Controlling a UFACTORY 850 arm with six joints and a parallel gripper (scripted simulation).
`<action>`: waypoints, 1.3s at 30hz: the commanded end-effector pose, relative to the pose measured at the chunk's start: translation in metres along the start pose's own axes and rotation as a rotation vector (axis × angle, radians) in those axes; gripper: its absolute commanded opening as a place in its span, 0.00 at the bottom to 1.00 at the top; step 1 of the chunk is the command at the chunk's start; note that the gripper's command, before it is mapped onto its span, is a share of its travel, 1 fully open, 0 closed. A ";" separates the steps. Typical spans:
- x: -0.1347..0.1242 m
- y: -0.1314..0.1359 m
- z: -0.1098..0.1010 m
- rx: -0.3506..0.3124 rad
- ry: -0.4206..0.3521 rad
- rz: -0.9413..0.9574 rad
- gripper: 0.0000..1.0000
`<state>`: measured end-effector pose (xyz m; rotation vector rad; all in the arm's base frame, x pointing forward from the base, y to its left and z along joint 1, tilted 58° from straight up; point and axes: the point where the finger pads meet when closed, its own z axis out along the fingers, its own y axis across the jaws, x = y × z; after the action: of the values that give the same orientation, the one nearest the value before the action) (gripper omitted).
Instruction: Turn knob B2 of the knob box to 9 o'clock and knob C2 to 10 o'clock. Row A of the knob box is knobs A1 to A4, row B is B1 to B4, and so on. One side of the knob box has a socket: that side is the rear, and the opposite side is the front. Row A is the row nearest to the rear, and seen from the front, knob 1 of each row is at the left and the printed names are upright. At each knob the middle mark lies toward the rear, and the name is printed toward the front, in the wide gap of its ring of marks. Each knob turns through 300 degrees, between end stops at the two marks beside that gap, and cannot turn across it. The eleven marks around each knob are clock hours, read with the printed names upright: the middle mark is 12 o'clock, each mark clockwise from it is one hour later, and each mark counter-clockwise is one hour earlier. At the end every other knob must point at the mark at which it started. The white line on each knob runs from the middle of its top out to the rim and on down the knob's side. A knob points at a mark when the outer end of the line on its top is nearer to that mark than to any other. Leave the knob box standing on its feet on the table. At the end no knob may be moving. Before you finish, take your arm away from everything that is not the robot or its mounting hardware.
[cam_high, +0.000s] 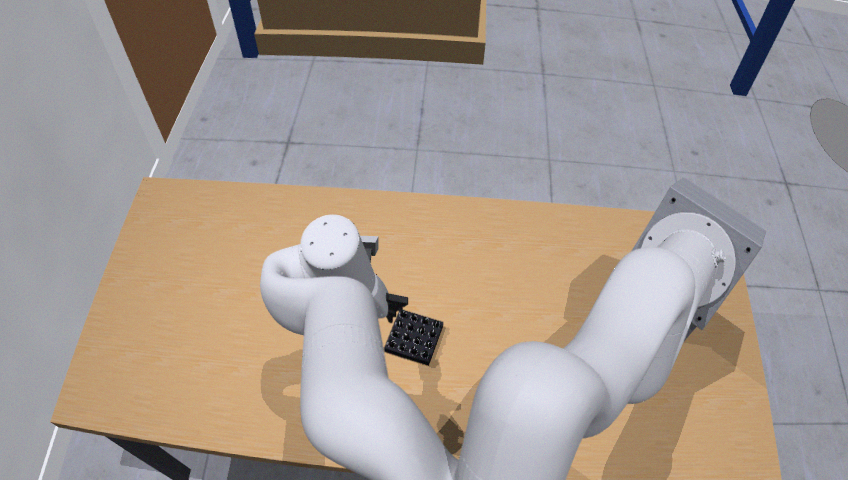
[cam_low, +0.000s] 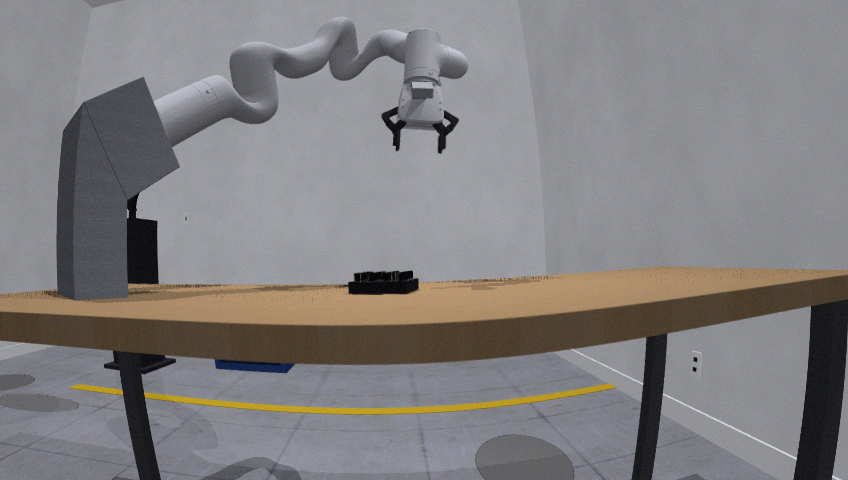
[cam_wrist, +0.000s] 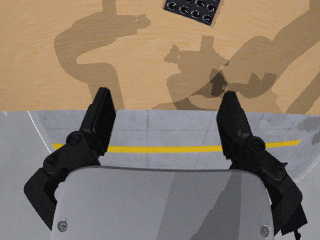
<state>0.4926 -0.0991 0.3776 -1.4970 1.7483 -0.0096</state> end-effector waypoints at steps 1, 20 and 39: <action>0.000 0.000 0.000 0.001 0.000 0.000 1.00; 0.000 -0.001 0.000 0.002 0.000 -0.004 1.00; 0.011 0.005 0.065 0.031 -0.095 -0.349 1.00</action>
<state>0.5187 -0.0796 0.3362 -1.6983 1.4710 -0.1031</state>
